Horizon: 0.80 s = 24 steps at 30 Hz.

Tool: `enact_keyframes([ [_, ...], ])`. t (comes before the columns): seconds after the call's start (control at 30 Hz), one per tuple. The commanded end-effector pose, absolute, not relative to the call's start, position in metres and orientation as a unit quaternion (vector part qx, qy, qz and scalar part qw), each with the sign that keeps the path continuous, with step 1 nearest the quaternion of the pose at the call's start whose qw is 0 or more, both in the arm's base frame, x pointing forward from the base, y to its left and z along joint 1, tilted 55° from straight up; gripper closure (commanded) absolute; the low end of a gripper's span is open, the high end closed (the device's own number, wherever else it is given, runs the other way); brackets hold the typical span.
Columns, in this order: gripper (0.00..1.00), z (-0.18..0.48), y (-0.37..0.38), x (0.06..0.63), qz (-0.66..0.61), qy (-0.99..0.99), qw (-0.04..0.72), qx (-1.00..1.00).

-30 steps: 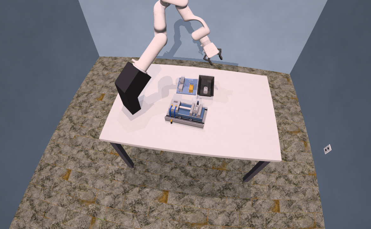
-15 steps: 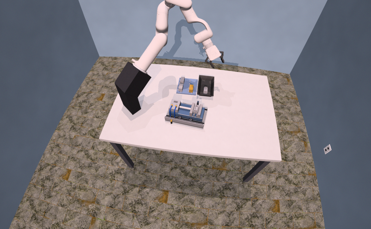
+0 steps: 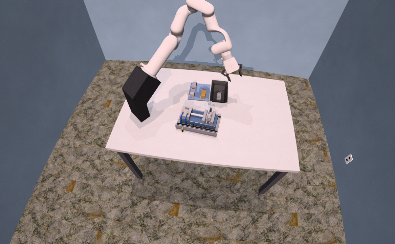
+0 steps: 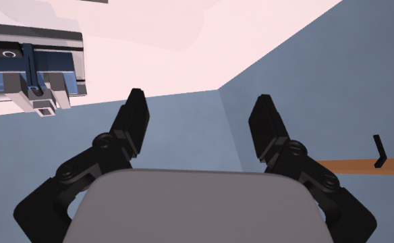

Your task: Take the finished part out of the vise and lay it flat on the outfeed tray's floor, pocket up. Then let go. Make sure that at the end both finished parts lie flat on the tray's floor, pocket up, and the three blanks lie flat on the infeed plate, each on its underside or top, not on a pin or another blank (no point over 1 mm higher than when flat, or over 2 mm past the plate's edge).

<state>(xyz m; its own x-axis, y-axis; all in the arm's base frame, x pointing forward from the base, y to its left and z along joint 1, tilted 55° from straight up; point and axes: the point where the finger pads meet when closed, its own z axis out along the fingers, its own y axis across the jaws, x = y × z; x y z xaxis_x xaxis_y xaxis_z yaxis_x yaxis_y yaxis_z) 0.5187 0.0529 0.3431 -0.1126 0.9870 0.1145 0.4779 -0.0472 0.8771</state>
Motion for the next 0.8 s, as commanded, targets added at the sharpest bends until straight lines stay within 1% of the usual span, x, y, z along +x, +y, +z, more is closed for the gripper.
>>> enact_keyframes([
  [0.0, 0.0, 0.339, 0.049, 0.53, 0.424, 0.623, 0.29, 0.589],
  [0.23, 0.0, 0.339, 0.049, 0.53, 0.424, 0.623, 0.29, 0.589],
  [0.27, 0.0, 0.323, 0.038, 0.539, 0.429, 0.626, 0.271, 0.592],
  [0.4, 0.0, 0.323, 0.038, 0.539, 0.429, 0.626, 0.271, 0.592],
  [0.43, 0.0, 0.305, 0.026, 0.546, 0.433, 0.629, 0.25, 0.595],
  [0.77, 0.0, 0.305, 0.026, 0.546, 0.433, 0.629, 0.25, 0.595],
])
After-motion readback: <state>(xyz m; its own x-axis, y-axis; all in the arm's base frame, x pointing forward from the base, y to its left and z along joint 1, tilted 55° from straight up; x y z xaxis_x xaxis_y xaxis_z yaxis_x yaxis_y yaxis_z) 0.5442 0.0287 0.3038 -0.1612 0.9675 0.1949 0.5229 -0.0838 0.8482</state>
